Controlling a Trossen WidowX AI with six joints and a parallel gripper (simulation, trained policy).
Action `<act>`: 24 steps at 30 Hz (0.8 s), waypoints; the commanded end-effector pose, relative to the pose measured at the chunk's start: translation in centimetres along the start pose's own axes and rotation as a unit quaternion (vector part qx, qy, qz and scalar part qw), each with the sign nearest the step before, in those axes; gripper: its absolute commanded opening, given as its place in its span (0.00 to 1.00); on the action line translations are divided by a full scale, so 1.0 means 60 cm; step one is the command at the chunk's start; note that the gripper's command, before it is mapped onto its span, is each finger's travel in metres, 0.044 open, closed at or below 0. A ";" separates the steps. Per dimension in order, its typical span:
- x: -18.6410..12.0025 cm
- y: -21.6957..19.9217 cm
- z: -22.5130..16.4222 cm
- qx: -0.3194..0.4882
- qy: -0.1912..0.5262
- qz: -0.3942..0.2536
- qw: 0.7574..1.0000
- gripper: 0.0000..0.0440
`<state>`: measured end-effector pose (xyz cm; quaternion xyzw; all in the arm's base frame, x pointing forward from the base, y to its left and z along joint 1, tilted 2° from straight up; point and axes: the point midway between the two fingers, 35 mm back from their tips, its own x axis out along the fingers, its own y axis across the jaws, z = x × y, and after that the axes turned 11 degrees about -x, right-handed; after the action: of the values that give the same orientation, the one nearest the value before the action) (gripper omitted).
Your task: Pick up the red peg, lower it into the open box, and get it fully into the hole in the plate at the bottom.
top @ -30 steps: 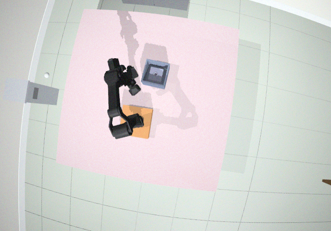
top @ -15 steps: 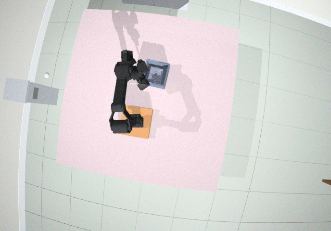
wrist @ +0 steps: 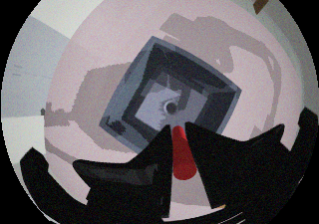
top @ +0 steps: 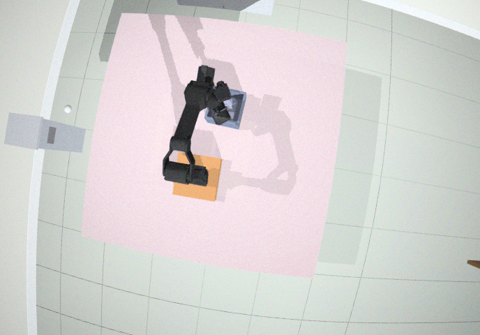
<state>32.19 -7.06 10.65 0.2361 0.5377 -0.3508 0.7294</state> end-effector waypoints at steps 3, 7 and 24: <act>0.022 -0.003 0.020 0.009 0.009 0.002 1.000 0.01; 0.044 -0.004 0.028 0.014 0.018 0.003 1.000 0.00; 0.123 0.004 0.058 -0.012 0.040 -0.008 0.999 0.67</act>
<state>35.09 -10.93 4.62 0.2387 0.5756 -0.3439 0.7025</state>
